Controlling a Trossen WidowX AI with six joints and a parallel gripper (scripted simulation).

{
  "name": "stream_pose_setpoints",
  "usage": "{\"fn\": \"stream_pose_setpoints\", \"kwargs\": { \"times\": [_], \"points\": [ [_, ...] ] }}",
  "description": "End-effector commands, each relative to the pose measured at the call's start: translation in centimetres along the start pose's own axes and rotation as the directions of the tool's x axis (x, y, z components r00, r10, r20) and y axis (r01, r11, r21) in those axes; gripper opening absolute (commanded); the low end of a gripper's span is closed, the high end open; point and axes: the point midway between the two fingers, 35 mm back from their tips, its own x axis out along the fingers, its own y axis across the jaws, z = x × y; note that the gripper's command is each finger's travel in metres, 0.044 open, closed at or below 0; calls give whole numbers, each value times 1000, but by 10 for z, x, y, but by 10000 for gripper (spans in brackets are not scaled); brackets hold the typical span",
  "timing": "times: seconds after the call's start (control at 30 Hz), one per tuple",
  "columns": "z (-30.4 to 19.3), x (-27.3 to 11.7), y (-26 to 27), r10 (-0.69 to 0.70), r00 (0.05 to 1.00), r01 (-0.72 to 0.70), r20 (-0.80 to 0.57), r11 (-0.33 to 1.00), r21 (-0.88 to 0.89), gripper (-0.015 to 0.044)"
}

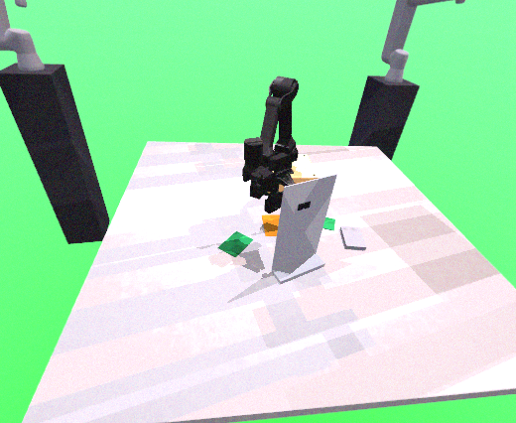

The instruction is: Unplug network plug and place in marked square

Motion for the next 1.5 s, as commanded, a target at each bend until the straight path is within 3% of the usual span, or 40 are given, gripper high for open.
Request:
{"fn": "stream_pose_setpoints", "kwargs": {
  "times": [0.0, 0.47, 0.5, 1.13, 1.47],
  "points": [
    [3, 8, 1, 1, 1000, -1, 3, 1000, 4, 156],
    [7, 26, 1, 4, 1000, -4, 3, 1000, 5, 156],
    [7, 26, 1, 4, 1000, -4, 3, 1000, 5, 130],
    [7, 26, 1, 4, 1000, -4, 3, 1000, 5, 3],
    [6, 22, 1, 4, 1000, -4, 3, 1000, 6, 0]
  ]
}}
